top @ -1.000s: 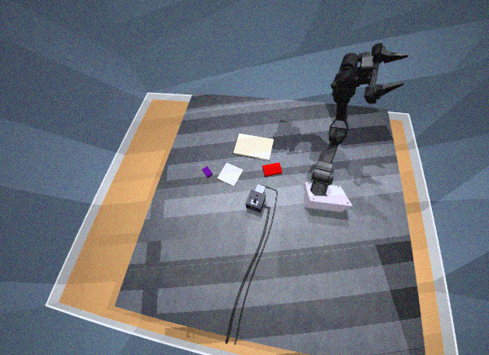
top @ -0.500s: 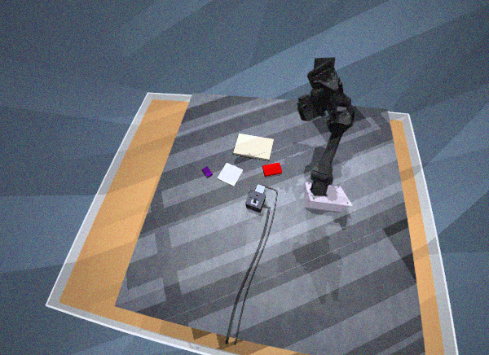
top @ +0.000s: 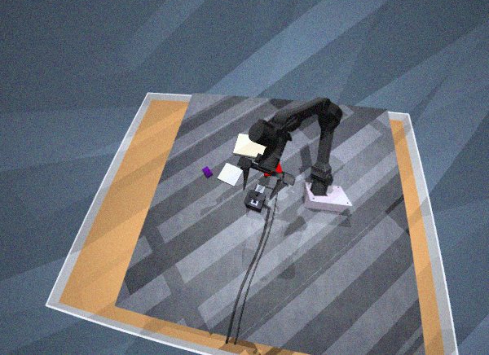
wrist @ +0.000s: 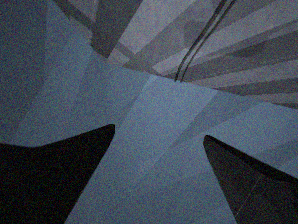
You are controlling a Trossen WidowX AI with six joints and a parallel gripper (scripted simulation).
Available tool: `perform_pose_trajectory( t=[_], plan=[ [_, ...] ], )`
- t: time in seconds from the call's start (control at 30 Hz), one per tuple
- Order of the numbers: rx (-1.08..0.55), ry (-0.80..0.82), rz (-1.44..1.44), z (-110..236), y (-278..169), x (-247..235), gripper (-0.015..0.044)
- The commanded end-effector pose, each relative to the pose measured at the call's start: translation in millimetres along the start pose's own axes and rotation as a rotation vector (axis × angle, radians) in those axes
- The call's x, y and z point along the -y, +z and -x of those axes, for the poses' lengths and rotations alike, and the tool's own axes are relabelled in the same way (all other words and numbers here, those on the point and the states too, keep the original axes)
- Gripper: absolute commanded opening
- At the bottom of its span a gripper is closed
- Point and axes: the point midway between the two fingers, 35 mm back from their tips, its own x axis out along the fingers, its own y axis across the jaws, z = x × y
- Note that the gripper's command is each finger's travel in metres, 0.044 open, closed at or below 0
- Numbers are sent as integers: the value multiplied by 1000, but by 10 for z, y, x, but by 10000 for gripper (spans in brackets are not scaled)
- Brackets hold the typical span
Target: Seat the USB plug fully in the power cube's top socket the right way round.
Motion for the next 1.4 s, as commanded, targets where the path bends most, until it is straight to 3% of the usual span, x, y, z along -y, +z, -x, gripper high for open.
perform_pose_trajectory(
  t=[0.0, 0.17, 0.3, 1.37],
  plan=[
    [324, -72, -87, -419, 633, 11, 440],
    [801, -158, -160, -701, 1488, 122, 440],
    [1019, -192, -148, -774, 1825, 166, 440],
    [1029, -192, -147, -932, 2009, 219, 440]
  ],
)
